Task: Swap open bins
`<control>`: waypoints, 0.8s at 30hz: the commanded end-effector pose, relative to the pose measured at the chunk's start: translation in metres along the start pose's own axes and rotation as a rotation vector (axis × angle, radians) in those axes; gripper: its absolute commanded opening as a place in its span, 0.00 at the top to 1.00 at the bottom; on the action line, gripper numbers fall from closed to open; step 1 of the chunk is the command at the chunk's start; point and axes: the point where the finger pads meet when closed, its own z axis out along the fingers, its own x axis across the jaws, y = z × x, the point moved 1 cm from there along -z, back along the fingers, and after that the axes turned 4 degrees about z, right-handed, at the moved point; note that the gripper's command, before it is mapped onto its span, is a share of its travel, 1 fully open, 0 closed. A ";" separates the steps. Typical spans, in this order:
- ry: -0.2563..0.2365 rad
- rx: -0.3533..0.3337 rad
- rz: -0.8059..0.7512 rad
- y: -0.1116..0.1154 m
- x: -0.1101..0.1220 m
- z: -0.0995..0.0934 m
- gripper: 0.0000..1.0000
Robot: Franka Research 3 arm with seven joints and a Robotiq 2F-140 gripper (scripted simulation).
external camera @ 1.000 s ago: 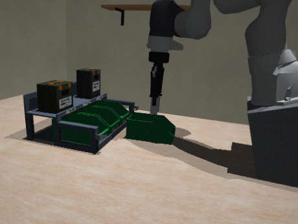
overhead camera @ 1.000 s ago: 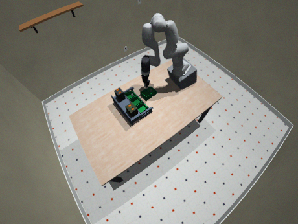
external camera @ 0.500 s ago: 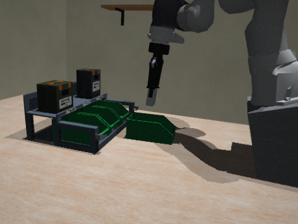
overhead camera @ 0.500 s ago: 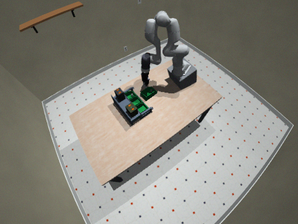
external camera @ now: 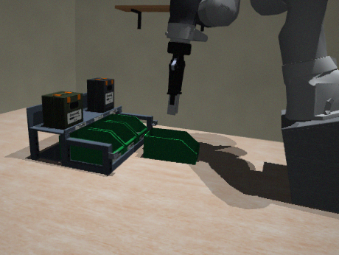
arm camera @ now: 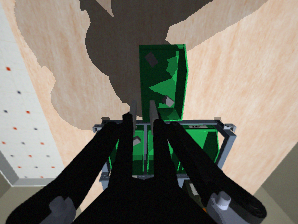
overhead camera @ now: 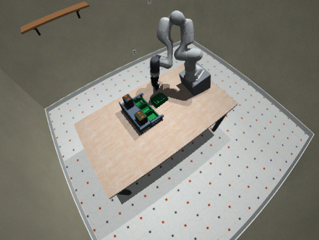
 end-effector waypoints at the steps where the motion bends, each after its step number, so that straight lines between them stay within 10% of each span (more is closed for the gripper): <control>1: -0.008 0.044 -0.045 -0.010 -0.004 -0.002 0.85; 24: -0.008 0.044 -0.045 -0.010 -0.004 -0.013 0.85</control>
